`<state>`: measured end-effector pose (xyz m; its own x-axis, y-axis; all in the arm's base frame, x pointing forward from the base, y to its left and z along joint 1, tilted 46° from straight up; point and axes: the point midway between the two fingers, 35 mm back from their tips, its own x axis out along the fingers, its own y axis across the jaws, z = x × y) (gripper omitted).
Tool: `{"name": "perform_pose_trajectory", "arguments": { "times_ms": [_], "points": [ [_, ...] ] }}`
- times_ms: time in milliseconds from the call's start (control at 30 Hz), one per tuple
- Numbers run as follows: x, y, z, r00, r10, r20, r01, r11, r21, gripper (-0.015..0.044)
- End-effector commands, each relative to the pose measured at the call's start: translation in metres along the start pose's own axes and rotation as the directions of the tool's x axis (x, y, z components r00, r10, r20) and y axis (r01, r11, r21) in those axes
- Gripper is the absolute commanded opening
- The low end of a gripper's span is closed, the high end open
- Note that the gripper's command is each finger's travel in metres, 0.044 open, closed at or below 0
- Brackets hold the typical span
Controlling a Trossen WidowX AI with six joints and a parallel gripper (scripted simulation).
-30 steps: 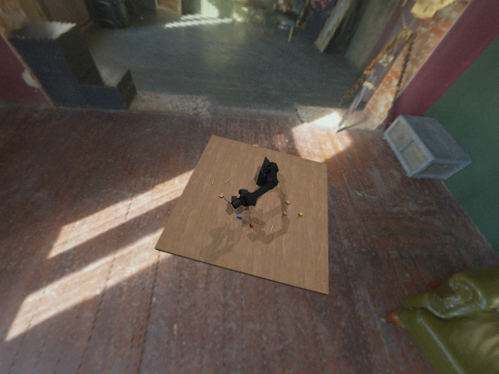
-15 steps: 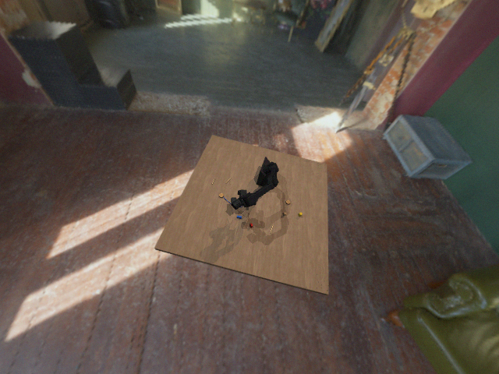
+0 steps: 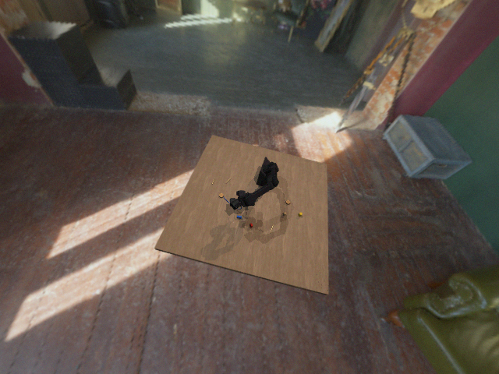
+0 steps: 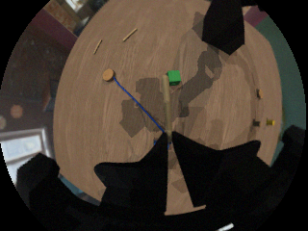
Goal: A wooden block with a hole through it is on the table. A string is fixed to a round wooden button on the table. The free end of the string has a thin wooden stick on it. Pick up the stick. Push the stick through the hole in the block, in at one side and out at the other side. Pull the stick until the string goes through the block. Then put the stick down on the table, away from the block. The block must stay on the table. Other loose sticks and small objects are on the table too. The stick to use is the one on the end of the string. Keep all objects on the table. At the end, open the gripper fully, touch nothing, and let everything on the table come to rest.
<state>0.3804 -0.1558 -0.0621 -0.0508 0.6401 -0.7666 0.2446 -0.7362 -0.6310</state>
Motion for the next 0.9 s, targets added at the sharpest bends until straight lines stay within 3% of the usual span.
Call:
{"name": "perform_pose_trajectory", "arguments": {
  "times_ms": [0, 867],
  "points": [
    [0.002, -0.001, -0.001, 1.000, 0.003, -0.023, -0.003, 1.000, 0.004, 0.0000],
    [0.035, 0.006, -0.004, 0.989, 0.009, -0.150, -0.009, 1.000, -0.002, 0.0000]
  ]
}}
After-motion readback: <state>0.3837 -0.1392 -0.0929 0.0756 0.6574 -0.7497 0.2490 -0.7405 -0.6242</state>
